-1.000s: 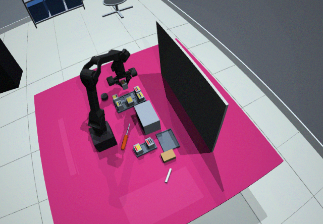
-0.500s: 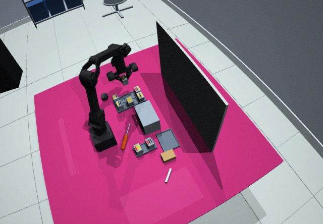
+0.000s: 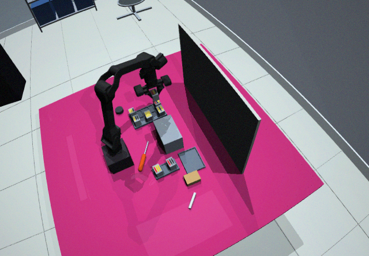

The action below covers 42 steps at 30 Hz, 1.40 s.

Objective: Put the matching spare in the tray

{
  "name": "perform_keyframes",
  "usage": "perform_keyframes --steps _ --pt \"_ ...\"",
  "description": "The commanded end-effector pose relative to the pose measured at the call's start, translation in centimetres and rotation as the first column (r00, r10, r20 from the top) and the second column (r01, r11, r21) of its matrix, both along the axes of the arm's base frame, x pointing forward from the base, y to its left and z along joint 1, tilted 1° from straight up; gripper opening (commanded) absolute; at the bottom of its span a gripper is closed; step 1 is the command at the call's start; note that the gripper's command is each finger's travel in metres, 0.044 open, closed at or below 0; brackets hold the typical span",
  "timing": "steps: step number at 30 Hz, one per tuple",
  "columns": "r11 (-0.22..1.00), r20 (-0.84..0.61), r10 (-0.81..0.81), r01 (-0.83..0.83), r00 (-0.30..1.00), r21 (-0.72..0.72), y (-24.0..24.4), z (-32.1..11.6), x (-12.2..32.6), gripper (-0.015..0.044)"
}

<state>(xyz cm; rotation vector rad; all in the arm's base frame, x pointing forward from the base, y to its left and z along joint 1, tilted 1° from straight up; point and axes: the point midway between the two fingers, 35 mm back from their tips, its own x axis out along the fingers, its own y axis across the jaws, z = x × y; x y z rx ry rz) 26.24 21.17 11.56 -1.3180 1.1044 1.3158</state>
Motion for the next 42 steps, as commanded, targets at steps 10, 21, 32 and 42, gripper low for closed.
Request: perform_keyframes --steps 10,21,32,42 --pt "0.998 0.021 -0.069 0.069 0.997 -0.005 -6.3 0.2 4.9 0.0" --pt "0.991 0.031 -0.134 0.135 0.99 -0.026 -11.7 0.1 7.5 0.0" --pt "0.996 0.028 -0.085 0.086 0.996 -0.034 -18.2 0.3 9.6 0.0" --pt "0.998 0.024 -0.052 0.053 0.998 -0.039 -24.4 0.4 10.4 0.0"
